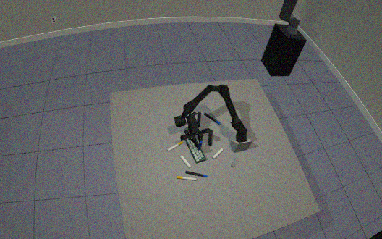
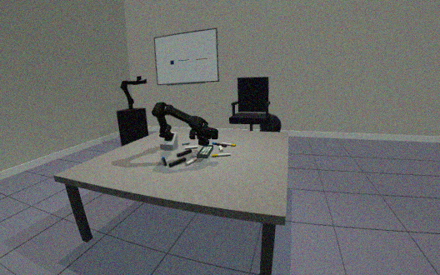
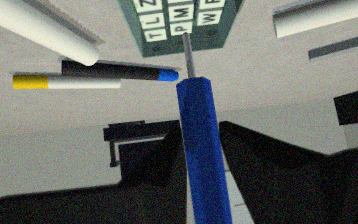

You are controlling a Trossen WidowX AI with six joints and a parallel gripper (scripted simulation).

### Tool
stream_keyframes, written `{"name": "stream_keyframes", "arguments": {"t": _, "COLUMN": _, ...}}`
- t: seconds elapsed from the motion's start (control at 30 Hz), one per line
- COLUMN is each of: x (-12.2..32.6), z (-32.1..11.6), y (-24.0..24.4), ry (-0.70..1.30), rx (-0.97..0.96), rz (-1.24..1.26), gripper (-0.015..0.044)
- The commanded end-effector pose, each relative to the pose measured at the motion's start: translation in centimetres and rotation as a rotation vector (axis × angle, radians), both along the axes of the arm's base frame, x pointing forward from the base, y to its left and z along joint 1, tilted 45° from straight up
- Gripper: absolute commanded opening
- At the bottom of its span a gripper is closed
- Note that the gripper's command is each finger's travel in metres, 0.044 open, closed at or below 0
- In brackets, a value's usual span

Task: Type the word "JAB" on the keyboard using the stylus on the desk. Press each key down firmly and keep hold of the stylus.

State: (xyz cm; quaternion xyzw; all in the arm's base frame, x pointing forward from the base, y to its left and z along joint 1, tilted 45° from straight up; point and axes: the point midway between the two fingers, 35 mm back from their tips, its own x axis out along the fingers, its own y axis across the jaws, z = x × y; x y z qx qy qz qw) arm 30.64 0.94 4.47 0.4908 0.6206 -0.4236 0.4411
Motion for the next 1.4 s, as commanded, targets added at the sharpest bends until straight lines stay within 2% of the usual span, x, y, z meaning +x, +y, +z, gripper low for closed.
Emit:
{"name": "stream_keyframes", "arguments": {"t": 0.0, "x": 0.0, "z": 0.7, "y": 0.6, "ry": 0.0, "rx": 0.004, "rz": -0.007, "gripper": 0.0081}}
{"name": "stream_keyframes", "arguments": {"t": 0.1, "x": 0.0, "z": 0.4, "y": 0.4, "ry": -0.005, "rx": 0.0, "rz": 0.002, "gripper": 0.0085}}
{"name": "stream_keyframes", "arguments": {"t": 0.27, "x": 0.0, "z": 0.4, "y": 0.4, "ry": -0.005, "rx": 0.0, "rz": 0.002, "gripper": 0.0051}}
{"name": "stream_keyframes", "arguments": {"t": 0.33, "x": 0.1, "z": 0.7, "y": 0.2, "ry": -0.005, "rx": 0.0, "rz": 0.001, "gripper": 0.0}}
{"name": "stream_keyframes", "arguments": {"t": 0.83, "x": -0.6, "z": 7.2, "y": -5.6, "ry": -0.001, "rx": 0.0, "rz": -0.007, "gripper": 0.0}}
{"name": "stream_keyframes", "arguments": {"t": 1.37, "x": -0.5, "z": 5.8, "y": -7.1, "ry": -0.001, "rx": -0.001, "rz": -0.007, "gripper": 0.0}}
